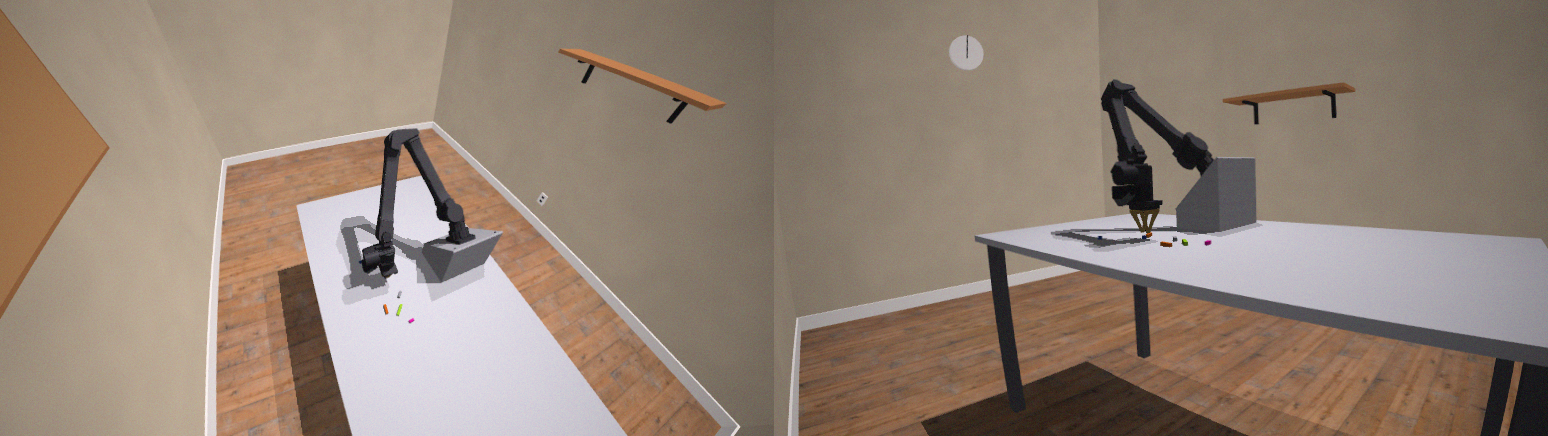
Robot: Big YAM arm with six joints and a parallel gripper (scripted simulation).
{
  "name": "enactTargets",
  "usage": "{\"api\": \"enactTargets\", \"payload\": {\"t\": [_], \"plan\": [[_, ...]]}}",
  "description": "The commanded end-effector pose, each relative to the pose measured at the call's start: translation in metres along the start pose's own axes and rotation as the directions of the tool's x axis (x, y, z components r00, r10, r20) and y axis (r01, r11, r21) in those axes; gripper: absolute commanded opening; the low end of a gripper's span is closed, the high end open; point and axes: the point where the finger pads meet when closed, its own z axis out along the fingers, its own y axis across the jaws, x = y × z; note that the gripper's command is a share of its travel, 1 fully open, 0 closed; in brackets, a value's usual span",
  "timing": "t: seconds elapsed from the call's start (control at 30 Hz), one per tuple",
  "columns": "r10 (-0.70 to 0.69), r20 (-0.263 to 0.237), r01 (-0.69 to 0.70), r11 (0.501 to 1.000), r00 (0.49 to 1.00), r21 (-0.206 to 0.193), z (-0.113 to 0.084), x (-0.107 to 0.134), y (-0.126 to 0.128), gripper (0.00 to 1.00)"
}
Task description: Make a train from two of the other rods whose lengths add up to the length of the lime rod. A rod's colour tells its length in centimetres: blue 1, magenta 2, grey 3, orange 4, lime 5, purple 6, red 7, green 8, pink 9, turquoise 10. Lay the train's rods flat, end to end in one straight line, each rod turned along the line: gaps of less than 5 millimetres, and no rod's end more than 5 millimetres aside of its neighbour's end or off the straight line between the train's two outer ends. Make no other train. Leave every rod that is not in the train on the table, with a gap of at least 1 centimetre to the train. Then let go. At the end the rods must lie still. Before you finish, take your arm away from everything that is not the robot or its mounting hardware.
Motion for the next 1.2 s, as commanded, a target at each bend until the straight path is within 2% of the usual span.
{"api": "enactTargets", "payload": {"t": [0.0, 1.17], "plan": [[0.007, 0.014, -0.007, 1.0, 1.0, -0.003, -0.0018, -0.0053, -0.0045, 0.24], [0.011, 0.018, -0.011, 1.0, 1.0, -0.003, -0.0031, -0.0104, -0.0063, 0.24]]}}
